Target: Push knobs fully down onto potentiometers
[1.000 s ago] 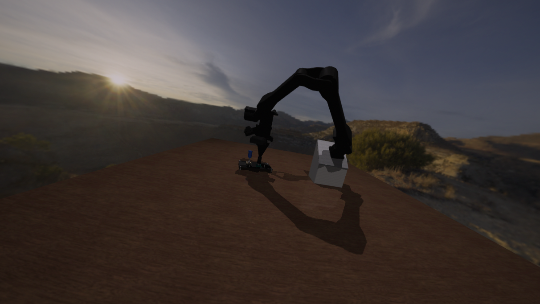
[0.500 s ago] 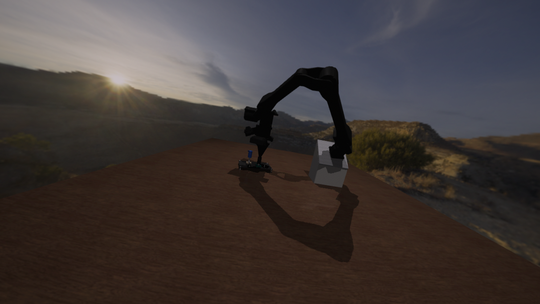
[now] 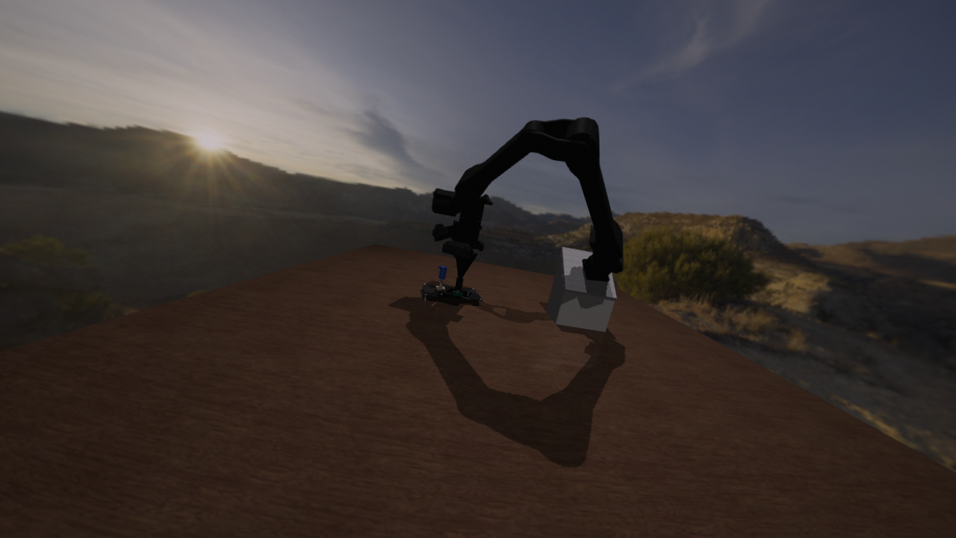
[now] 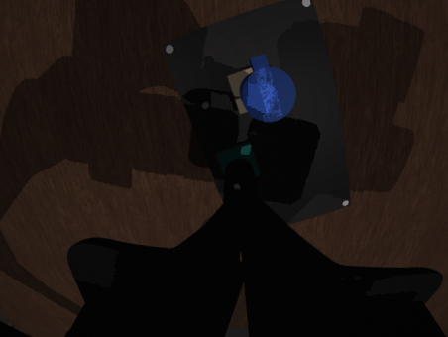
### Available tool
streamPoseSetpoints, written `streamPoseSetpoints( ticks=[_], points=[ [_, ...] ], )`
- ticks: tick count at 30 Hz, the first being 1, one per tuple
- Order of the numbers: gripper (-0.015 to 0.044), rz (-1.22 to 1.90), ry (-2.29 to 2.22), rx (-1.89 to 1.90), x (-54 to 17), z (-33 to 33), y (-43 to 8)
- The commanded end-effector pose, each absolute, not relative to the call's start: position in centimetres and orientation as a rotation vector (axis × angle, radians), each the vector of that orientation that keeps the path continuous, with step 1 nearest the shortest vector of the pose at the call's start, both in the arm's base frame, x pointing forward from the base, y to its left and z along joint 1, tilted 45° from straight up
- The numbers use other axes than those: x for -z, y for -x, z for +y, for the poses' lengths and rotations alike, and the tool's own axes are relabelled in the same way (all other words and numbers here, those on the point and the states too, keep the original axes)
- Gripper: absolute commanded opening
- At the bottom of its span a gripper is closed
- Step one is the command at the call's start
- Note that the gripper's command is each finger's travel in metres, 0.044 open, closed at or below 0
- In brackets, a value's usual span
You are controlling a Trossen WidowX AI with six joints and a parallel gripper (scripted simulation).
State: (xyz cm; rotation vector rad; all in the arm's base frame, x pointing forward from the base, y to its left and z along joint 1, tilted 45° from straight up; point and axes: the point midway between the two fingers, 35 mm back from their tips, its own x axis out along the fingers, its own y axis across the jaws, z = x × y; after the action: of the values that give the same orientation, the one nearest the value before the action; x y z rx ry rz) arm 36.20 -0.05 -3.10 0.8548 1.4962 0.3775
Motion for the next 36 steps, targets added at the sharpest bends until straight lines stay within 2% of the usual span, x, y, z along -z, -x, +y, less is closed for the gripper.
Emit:
streamPoseSetpoints(
  ticks=[1,36],
  points=[
    [0.0,1.498,-0.848,-0.387,3.41,0.46,-36.34],
    [0.0,1.498,-0.848,-0.387,3.75,0.8,-36.38]
  ],
)
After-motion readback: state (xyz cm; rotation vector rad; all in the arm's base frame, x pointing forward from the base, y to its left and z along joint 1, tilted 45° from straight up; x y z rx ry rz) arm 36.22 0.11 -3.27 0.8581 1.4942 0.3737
